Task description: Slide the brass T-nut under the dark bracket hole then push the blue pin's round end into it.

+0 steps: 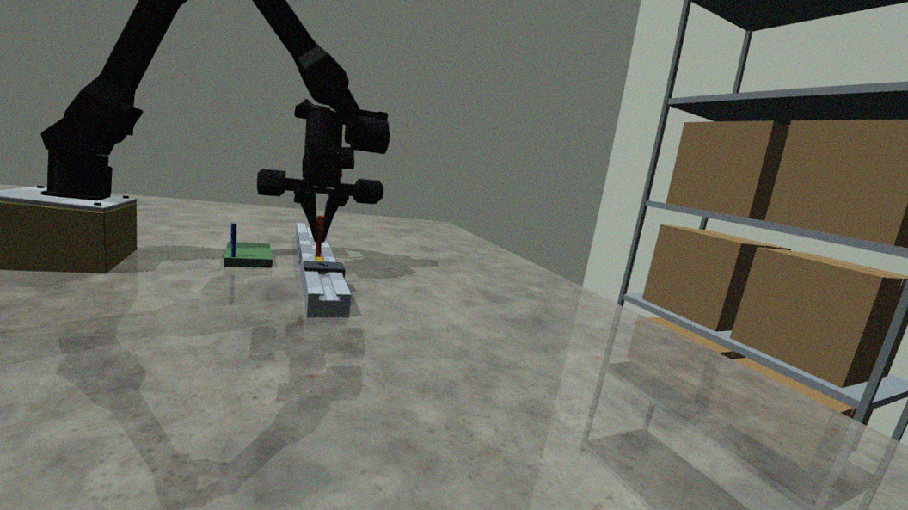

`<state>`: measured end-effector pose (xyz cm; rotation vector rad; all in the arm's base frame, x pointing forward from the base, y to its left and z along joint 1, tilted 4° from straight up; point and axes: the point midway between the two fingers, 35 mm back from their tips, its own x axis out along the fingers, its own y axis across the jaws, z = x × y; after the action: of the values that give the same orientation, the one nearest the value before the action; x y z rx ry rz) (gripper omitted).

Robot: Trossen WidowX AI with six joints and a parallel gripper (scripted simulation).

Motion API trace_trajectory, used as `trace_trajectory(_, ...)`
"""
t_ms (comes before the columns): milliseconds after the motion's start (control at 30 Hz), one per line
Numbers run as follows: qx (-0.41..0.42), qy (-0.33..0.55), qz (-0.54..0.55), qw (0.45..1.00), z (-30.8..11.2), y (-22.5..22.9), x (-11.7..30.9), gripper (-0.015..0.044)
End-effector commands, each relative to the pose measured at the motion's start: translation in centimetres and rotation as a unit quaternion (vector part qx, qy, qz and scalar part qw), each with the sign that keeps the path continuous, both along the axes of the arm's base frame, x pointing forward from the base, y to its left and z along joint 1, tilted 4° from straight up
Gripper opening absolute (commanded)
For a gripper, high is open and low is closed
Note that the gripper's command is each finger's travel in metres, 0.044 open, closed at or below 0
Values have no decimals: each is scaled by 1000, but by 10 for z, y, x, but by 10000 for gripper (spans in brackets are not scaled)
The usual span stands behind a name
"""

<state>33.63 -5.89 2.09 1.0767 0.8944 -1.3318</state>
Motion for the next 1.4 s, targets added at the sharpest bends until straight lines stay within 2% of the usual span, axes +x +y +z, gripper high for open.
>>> trace_trajectory(0, -1, -1, 2, 1000, 1, -2, -1, -150)
trace_trajectory(867, -1, 0, 0, 1000, 0, -6, -1, -150)
trace_trajectory(1233, -1, 0, 0, 1000, 0, -6, -1, 139)
trace_trajectory(1367, -1, 0, 0, 1000, 0, -6, -1, 145)
